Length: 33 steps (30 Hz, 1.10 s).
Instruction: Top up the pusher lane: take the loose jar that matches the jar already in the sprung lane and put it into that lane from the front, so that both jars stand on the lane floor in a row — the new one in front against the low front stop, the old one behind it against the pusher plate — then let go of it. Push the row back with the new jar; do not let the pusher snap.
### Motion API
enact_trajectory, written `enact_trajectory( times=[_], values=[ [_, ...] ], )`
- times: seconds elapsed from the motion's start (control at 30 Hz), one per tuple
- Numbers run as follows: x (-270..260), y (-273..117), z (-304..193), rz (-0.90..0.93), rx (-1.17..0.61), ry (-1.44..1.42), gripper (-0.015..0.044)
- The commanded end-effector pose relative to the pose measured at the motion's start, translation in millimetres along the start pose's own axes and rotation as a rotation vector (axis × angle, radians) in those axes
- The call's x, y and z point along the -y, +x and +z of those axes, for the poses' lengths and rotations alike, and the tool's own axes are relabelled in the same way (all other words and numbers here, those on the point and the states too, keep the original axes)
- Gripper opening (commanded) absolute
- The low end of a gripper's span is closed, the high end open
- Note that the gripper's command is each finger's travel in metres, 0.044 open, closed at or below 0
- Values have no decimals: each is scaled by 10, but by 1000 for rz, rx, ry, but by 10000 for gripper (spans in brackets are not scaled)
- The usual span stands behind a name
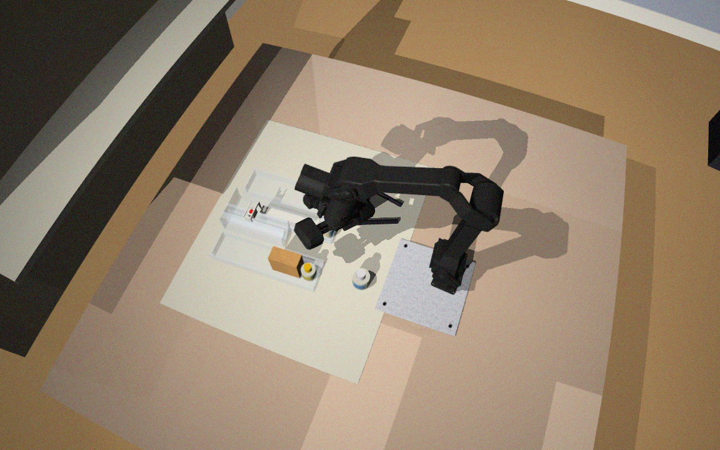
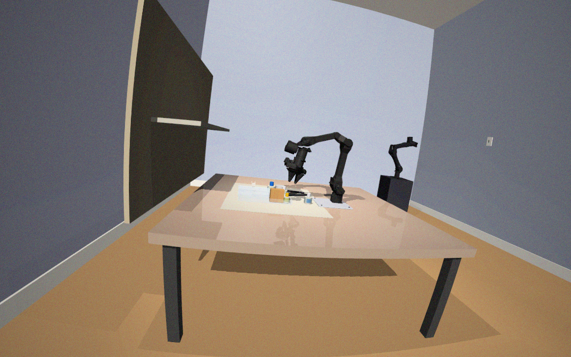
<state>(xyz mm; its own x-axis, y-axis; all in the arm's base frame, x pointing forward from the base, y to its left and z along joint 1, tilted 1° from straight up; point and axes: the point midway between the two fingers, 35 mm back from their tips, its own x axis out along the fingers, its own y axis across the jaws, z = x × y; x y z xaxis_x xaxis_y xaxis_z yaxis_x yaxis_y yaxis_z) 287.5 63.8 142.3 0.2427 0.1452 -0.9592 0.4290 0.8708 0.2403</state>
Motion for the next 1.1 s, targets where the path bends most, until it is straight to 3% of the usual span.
enact_trajectory(
  times=[0.0,0.1,0.47,0.63,1.07],
  values=[
    [51,-84,-709,-125,-128,-370,440],
    [125,-154,-1005,-182,-189,-558,440],
    [103,-151,-1011,-186,-193,-571,440],
    [173,152,-1050,-186,-193,-571,440],
    [200,318,-1067,-186,-193,-571,440]
  ],
)
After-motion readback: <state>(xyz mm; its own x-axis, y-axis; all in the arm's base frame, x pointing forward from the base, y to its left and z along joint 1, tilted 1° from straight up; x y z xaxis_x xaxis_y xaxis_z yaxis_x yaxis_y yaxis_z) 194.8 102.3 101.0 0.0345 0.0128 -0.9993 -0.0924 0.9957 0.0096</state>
